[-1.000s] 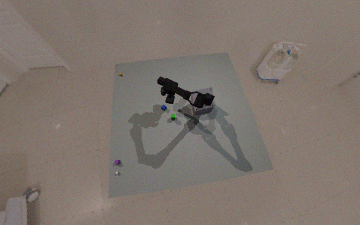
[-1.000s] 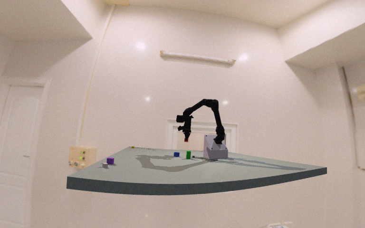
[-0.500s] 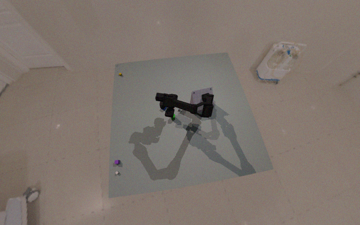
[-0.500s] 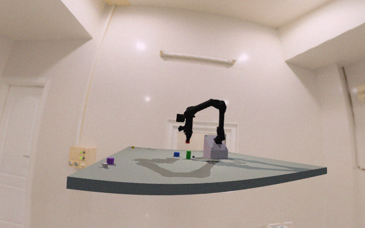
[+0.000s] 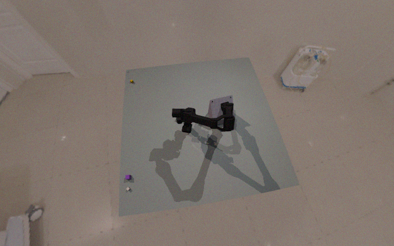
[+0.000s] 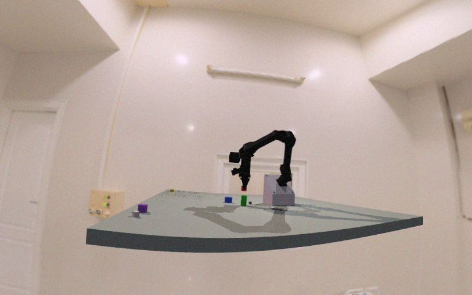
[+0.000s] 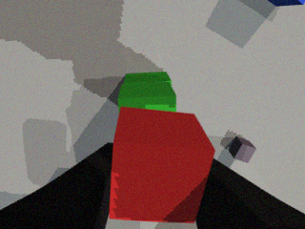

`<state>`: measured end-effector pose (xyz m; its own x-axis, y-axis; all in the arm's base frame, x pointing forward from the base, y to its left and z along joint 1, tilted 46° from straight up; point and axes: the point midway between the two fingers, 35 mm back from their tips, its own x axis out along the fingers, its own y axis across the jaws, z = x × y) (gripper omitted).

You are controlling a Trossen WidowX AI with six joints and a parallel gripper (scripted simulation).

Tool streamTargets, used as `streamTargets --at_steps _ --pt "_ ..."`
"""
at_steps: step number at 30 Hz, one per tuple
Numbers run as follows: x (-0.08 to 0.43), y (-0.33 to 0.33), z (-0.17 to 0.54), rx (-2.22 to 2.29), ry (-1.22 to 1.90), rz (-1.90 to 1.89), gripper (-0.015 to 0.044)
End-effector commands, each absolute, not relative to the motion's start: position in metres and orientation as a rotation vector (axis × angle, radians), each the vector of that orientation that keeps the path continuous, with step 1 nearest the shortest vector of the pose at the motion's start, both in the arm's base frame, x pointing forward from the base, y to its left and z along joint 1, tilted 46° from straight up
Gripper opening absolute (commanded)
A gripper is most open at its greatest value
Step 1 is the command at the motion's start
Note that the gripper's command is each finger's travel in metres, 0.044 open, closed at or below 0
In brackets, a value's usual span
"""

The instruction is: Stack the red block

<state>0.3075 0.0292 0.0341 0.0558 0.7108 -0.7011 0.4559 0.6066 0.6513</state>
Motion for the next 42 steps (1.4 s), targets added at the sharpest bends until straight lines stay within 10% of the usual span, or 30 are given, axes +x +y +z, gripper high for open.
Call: streamTargets --at_steps 1,32,42 --pt "0.307 0.036 0.028 1.013 1.581 0.253 0.0" --pt "0.306 0.048 0.017 1.014 1.581 0.254 0.0" --pt "0.305 0.049 0.015 1.008 1.582 0.252 0.0263"
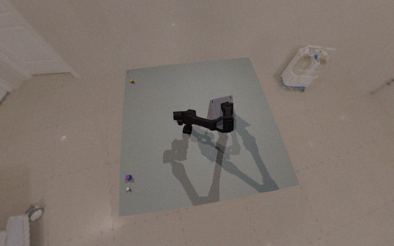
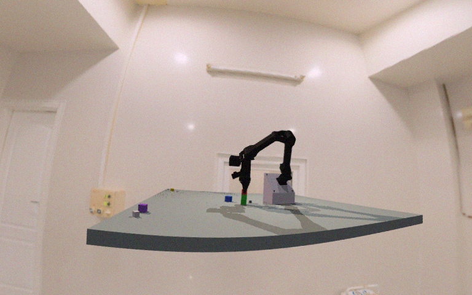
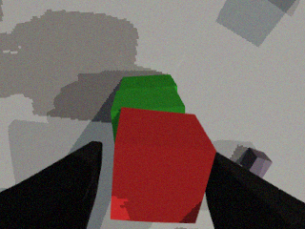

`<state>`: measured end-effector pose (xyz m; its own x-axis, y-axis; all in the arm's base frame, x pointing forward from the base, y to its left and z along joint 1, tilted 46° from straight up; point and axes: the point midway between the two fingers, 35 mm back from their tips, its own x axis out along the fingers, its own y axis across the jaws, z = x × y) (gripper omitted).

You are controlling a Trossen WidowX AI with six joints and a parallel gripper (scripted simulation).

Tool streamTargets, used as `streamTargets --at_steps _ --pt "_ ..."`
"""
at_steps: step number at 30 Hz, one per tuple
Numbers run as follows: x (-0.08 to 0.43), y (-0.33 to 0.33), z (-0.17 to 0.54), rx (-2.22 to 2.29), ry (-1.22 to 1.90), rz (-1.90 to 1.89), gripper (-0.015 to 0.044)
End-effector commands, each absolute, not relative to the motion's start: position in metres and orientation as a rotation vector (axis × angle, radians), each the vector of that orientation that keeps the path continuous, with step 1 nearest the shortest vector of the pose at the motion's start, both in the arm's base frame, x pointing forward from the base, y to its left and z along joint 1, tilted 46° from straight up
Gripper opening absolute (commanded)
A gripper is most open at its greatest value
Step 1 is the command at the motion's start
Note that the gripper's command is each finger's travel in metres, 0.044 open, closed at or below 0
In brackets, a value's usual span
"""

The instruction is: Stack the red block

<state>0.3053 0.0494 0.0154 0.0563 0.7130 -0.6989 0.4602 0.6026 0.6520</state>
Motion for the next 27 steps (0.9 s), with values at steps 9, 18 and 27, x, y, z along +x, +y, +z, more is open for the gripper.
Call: streamTargets --at_steps 9,18,27 --pt "0.3055 0.0493 0.0152 1.008 1.582 0.252 0.044" --pt "0.3055 0.0493 0.0152 1.008 1.582 0.252 0.044" --pt "0.3055 0.0493 0.0152 1.008 1.582 0.252 0.044"
